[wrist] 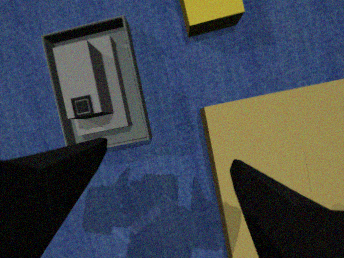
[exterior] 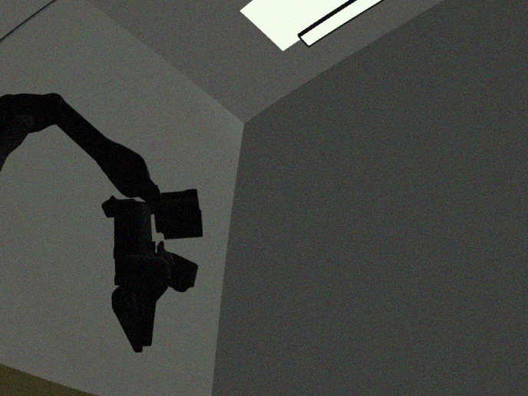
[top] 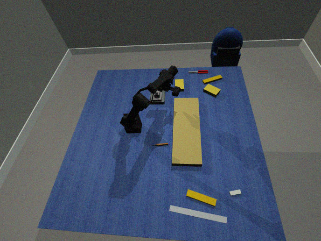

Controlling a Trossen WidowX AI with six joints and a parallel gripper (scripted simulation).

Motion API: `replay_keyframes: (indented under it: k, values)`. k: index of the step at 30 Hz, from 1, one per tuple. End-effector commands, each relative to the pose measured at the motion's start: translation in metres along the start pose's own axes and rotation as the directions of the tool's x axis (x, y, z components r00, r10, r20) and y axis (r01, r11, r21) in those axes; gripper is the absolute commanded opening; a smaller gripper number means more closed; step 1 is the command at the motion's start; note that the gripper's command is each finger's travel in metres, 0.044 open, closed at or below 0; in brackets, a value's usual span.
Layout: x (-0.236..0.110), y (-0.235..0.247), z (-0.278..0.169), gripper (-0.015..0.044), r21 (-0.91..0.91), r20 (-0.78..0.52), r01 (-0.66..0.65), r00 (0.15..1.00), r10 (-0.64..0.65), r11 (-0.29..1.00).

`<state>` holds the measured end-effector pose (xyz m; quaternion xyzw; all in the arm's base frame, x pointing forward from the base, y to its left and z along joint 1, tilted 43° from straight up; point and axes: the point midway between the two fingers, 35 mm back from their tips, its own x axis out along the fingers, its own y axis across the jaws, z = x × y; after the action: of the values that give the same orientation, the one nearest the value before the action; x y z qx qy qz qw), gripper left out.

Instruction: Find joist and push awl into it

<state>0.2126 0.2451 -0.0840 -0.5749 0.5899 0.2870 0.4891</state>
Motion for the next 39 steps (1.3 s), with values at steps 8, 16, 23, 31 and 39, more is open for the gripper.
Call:
replay_keyframes:
  k: [8,16,23,31,39]
  values:
    - [-0.014,-0.094,-0.135,0.044,0.455,-0.097,0.061,0.995,-0.019,0.889]
    - [-0.024,-0.122,-0.254,0.044,0.729,-0.242,0.21,0.969,-0.042,0.651]
    - [-0.03,-0.116,-0.319,0.044,0.821,-0.338,0.308,0.941,-0.027,0.481]
    - [-0.03,-0.116,-0.319,0.044,0.821,-0.338,0.308,0.941,-0.027,0.481]
    - [-0.03,-0.124,-0.317,0.044,0.821,-0.338,0.308,0.941,-0.027,0.481]
